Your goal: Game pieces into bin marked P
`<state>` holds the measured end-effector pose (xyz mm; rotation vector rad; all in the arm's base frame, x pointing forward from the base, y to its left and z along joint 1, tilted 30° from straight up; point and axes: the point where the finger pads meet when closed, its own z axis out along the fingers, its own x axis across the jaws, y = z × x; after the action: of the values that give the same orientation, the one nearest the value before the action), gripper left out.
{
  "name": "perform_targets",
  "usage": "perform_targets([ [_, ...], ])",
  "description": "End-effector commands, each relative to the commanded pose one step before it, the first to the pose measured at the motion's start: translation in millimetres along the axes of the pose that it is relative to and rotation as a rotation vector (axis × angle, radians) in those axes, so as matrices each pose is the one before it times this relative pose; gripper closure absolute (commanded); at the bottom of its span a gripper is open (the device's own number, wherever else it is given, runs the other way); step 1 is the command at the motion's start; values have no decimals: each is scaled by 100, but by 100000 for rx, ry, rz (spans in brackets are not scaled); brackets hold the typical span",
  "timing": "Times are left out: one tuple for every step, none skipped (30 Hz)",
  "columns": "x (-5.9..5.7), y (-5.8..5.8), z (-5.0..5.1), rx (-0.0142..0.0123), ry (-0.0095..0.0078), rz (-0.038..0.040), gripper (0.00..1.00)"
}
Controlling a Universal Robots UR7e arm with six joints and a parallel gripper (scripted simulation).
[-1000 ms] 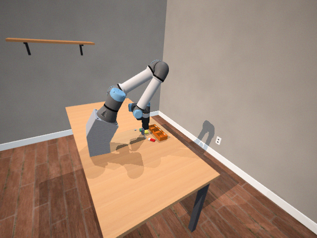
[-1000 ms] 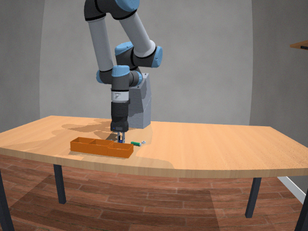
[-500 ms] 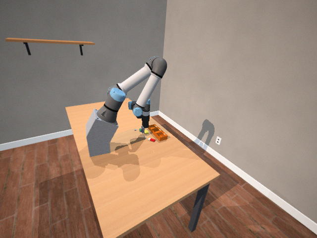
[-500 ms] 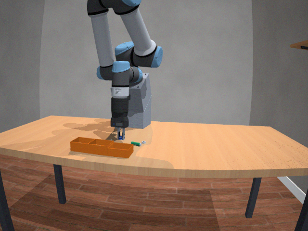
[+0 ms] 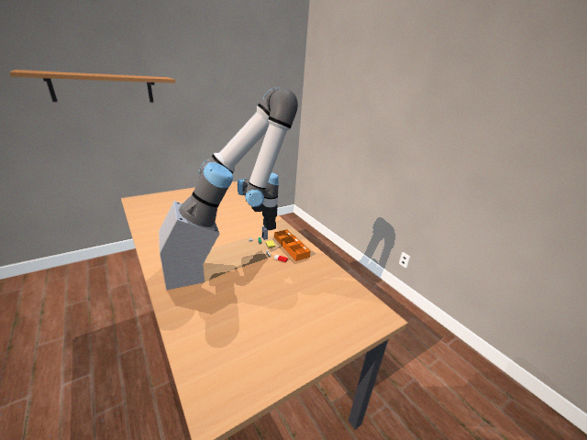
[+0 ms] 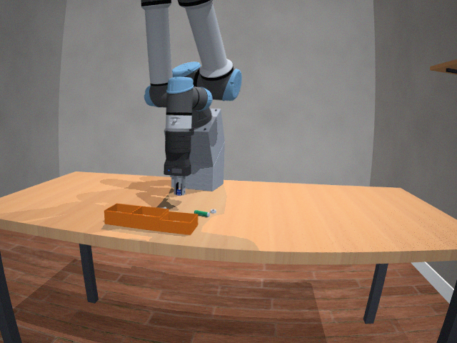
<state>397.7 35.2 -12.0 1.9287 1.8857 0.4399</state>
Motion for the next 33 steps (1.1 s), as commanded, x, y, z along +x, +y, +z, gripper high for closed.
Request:
perform_targets([
  [-10,23,-190,149,48,4,66],
  [0,1,-2,1,0,0,66],
  [0,1,-1,0,0,0,66],
  [1,-4,5,-2,-1,0,66],
  [0,2,-3,1,0,0,66],
  [0,1,-2,1,0,0,66],
  [0,1,-1,0,0,0,66],
  [0,0,-1,0,0,0,66],
  [0,0,0,0,0,0,66],
  [0,0,0,0,0,0,66],
  [-1,8,-4,-31,-8,-3,66],
  [-2,10,56,33,8,3,66],
  [-201,560,10,-4,-1,0,66],
  [-202,563,3,-3,-1,0,66],
  [-203,571,-6,1,0,0,66],
  [-203,559,6,-5,-1,0,66],
  [-203,566,-1,-1,0,0,66],
  [-203,566,-1,-1,0,0,66],
  [-203,566,-1,-1,0,0,66],
  [-203,566,-1,-1,0,0,66],
  [-202,566,0,-1,0,0,66],
  [-69,193,1,0,0,0,66],
  [0,1,0,0,0,0,66],
  [-202,566,0,-1,-1,-323,66],
  [-204,565,0,-1,-1,0,66],
  [0,0,0,0,0,0,66],
  [0,0,0,0,0,0,66],
  [-204,566,0,-1,-1,0,66],
  [-204,565,0,-1,-1,0,66],
  [-204,565,0,-1,0,0,66],
  [-204,565,-1,-1,0,0,66],
  [-204,565,0,-1,0,0,66],
  [-204,565,0,-1,-1,0,66],
])
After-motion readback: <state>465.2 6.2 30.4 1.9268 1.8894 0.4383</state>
